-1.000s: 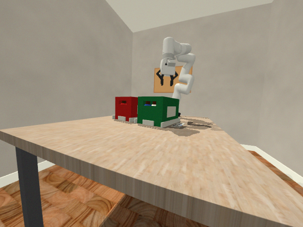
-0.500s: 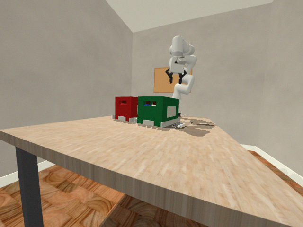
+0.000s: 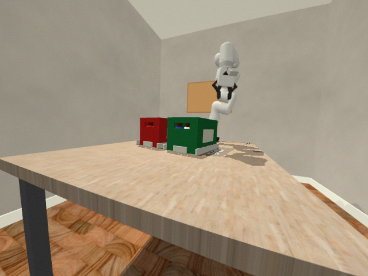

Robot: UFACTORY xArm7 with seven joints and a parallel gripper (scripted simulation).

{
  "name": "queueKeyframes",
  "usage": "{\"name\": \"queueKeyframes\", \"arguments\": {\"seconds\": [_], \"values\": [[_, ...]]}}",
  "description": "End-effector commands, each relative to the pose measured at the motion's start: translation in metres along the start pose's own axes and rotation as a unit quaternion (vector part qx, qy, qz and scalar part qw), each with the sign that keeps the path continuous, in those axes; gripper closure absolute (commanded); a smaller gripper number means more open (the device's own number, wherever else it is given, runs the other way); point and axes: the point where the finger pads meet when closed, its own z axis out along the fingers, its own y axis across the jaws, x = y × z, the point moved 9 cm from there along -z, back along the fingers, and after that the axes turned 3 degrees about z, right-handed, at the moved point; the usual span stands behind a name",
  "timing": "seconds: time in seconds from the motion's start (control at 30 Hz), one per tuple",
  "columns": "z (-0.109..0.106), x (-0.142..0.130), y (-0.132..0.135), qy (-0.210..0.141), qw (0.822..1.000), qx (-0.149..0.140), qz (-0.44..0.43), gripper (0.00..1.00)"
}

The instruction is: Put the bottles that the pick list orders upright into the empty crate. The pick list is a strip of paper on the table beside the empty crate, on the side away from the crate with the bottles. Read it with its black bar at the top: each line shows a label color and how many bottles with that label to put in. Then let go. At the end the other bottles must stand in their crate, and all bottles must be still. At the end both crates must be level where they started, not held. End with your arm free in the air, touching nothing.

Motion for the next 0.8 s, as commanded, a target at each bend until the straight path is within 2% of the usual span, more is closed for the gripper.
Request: {"name": "queueKeyframes", "arguments": {"seconds": [0.0,0.77], "values": [[-0.007,-0.002,-0.017,0.002,1.0,-0.001,0.001,0.35],[-0.036,-0.014,-0.118,0.002,1.0,0.0,0.001,0.35]]}}
